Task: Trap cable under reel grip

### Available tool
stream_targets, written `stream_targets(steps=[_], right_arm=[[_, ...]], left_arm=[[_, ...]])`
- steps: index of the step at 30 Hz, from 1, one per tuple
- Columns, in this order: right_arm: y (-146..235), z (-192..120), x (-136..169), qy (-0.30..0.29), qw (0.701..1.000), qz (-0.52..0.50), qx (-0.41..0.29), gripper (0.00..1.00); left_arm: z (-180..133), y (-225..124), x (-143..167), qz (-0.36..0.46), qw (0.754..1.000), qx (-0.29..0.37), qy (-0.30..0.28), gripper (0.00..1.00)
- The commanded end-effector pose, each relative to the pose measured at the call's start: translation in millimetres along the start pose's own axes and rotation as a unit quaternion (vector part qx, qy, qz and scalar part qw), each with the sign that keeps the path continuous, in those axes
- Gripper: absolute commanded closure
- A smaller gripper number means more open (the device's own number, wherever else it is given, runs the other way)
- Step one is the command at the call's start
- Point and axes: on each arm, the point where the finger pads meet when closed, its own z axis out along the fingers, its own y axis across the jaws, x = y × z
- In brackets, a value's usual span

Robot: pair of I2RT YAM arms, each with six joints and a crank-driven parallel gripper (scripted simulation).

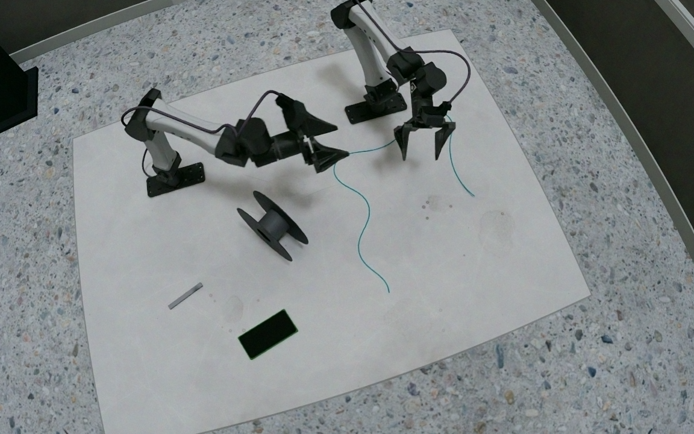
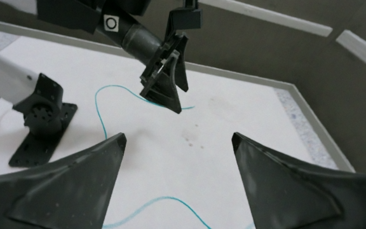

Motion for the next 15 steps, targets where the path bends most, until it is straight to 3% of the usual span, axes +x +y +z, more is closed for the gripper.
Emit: stream_targets(steps=[1, 8, 12, 15], right_arm=[[4.7, 48.7, 10.1, -0.023, 0.996, 0.033, 0.081, 0.0], [55.4, 96.4, 43.1, -0.028, 0.987, 0.086, 0.131, 0.0], [71.1, 105.3, 51.7, -0.026, 0.986, 0.096, 0.135, 0.0], [95.2, 116.3, 64.2, -0.02, 0.985, 0.107, 0.133, 0.0]], left_arm=[[-27.1, 47.6, 34.5, -0.047, 0.988, -0.136, 0.048, 0.0], [-58.3, 114.9, 80.9, -0.105, 0.94, -0.311, 0.093, 0.0], [-62.8, 127.1, 88.1, -0.116, 0.929, -0.338, 0.096, 0.0], [-70.2, 140.6, 101.2, -0.161, 0.903, -0.383, 0.106, 0.0]])
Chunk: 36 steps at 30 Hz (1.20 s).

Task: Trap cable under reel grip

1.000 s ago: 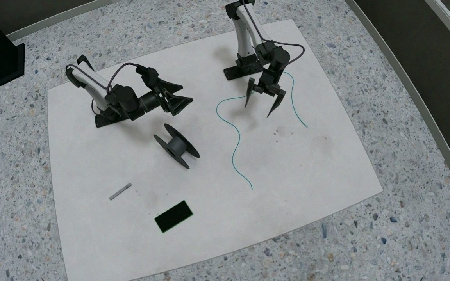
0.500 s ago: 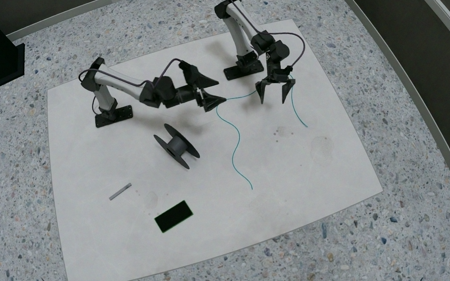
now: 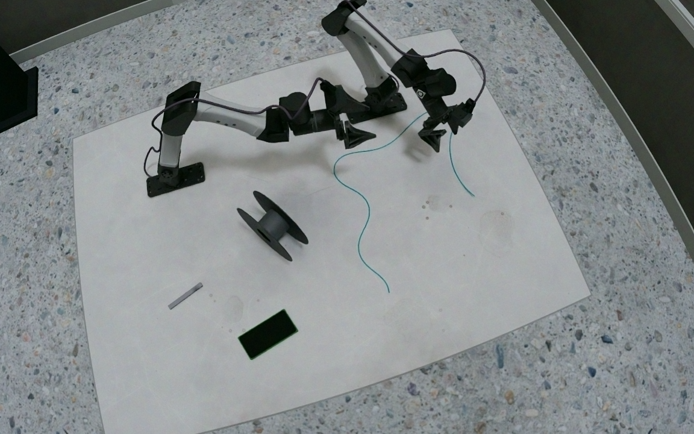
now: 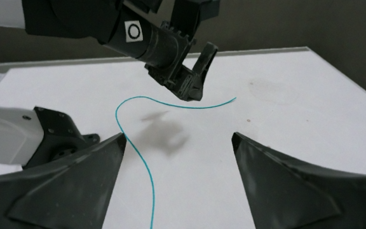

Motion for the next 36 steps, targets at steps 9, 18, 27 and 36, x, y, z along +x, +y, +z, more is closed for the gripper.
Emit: stream_targets(steps=[9, 18, 27, 36], right_arm=[[7.4, 11.5, -4.9, -0.025, 0.999, 0.011, 0.037, 0.0], [4.4, -14.3, -17.6, -0.019, 0.999, 0.011, 0.039, 0.0], [3.8, -55.8, -31.6, -0.017, 0.999, 0.01, 0.039, 0.0], [3.7, -83.4, -36.7, -0.016, 0.999, 0.01, 0.039, 0.0]], left_arm=[[13.9, 24.0, 11.0, -0.223, 0.963, -0.143, 0.056, 0.61], [25.1, 20.7, 19.5, -0.386, 0.891, -0.213, 0.11, 0.74], [39.1, 15.8, 26.4, -0.561, 0.76, -0.282, 0.169, 0.74], [51.4, 14.3, 30.6, -0.683, 0.616, -0.333, 0.208, 0.74]])
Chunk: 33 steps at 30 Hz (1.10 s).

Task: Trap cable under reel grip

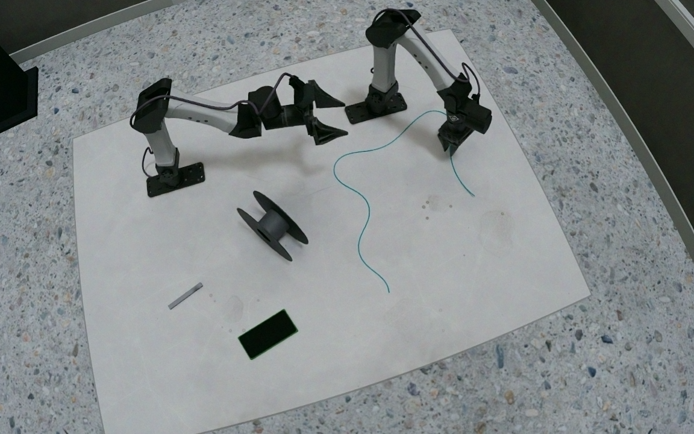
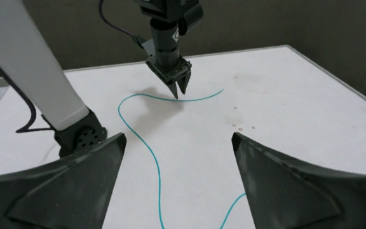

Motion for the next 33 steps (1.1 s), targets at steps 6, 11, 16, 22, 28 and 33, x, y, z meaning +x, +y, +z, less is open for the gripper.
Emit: stream_targets(steps=[6, 11, 16, 22, 28, 33], right_arm=[[-2.0, -22.6, -8.0, 0.0, 1.0, 0.003, 0.001, 0.0], [-2.0, -22.6, -8.0, 0.0, 1.0, 0.003, 0.001, 0.0], [-2.1, -22.8, -7.8, 0.0, 1.0, 0.003, 0.001, 0.0], [-1.2, -17.9, -9.0, -0.005, 1.0, 0.003, 0.001, 0.0], [-1.2, -17.9, -9.0, -0.005, 1.0, 0.003, 0.001, 0.0], [-1.2, -17.9, -8.9, -0.005, 1.0, 0.003, 0.001, 0.0]], left_arm=[[10.0, -10.9, -0.5, -0.208, 0.972, -0.091, 0.066, 0.74], [16.4, -16.5, -4.0, -0.22, 0.969, -0.088, 0.068, 0.74], [24.7, -8.4, -2.8, -0.215, 0.97, -0.098, 0.064, 0.74], [35.9, -4.6, -0.3, -0.215, 0.97, -0.099, 0.064, 0.74], [39.5, -10.2, -0.9, -0.218, 0.969, -0.095, 0.063, 0.74], [37.3, -12.9, -1.6, -0.217, 0.97, -0.095, 0.064, 0.74]])
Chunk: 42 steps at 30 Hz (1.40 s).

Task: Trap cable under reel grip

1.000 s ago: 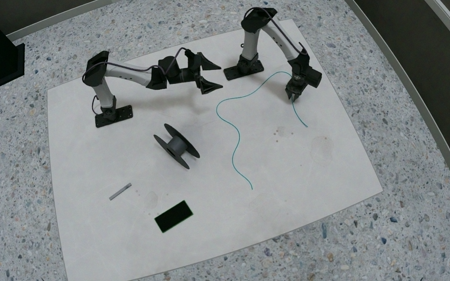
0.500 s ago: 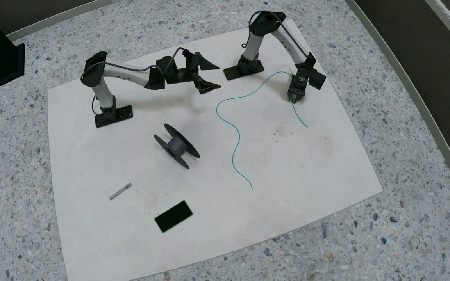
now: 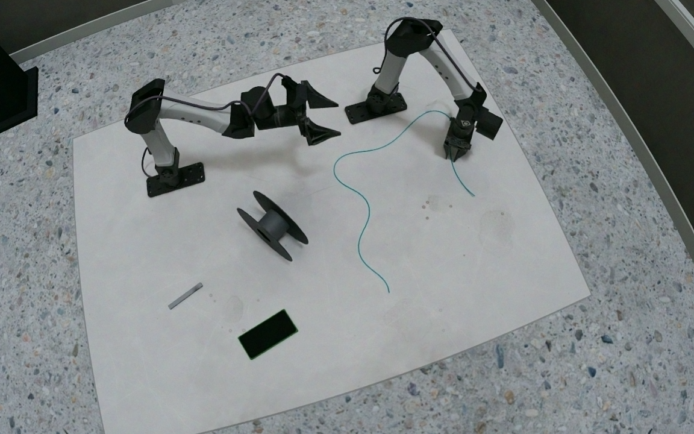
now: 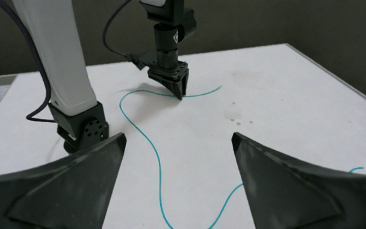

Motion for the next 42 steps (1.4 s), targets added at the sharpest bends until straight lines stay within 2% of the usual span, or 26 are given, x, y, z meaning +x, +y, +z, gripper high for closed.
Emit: stream_targets(steps=[1, 2, 6, 9, 11, 13, 22, 25, 27, 30, 34, 38, 42], right_arm=[[-0.9, -0.7, -6.4, -0.007, 1.0, 0.003, 0.001, 0.0], [-0.9, -0.7, -6.4, -0.007, 1.0, 0.003, 0.001, 0.0], [-0.9, -0.7, -6.4, -0.007, 1.0, 0.003, 0.001, 0.0], [-0.9, -0.7, -6.4, -0.007, 1.0, 0.003, 0.001, 0.0], [-0.9, -0.7, -6.4, -0.007, 1.0, 0.003, 0.001, 0.0], [-0.9, -0.7, -6.4, -0.007, 1.0, 0.003, 0.001, 0.0], [-0.9, -0.7, -6.4, -0.007, 1.0, 0.003, 0.001, 0.0], [-0.9, -0.7, -6.4, -0.007, 1.0, 0.003, 0.001, 0.0], [-5.0, -6.0, 1.1, 0.009, 1.0, 0.009, 0.012, 0.24], [-8.2, -7.7, 1.6, 0.013, 1.0, 0.011, 0.018, 0.25], [-22.9, -20.9, 8.4, 0.043, 0.997, 0.022, 0.052, 0.25], [-37.1, -35.7, 9.1, 0.062, 0.994, 0.031, 0.083, 0.25], [-50.6, -51.7, 9.5, 0.079, 0.99, 0.038, 0.114, 0.25]], left_arm=[[4.9, -6.3, -0.5, -0.004, 1.0, 0.003, -0.006, 0.82], [6.0, -4.3, -0.7, -0.002, 1.0, 0.0, -0.006, 0.9], [4.2, -1.3, -0.5, -0.002, 1.0, 0.002, -0.006, 1.0], [-2.1, -2.8, 0.2, -0.001, 1.0, 0.003, -0.006, 1.0], [-20.6, -7.6, 1.7, -0.001, 1.0, 0.016, -0.003, 1.0], [-20.6, -7.6, 1.7, -0.001, 1.0, 0.016, -0.003, 1.0], [-91.5, -5.0, 3.5, 0.0, 1.0, 0.017, -0.003, 1.0], [-94.8, -4.7, 3.8, -0.001, 1.0, 0.015, -0.003, 1.0], [-93.3, -9.0, 5.6, 0.007, 1.0, 0.021, 0.0, 1.0], [-92.5, -7.6, 6.9, 0.013, 1.0, 0.022, 0.002, 1.0], [-94.3, -5.4, 24.9, 0.055, 0.997, 0.049, 0.023, 1.0], [-101.5, -1.6, 55.8, 0.127, 0.986, 0.093, 0.049, 1.0], [-112.9, 8.2, 103.4, 0.234, 0.956, 0.155, 0.083, 1.0]])
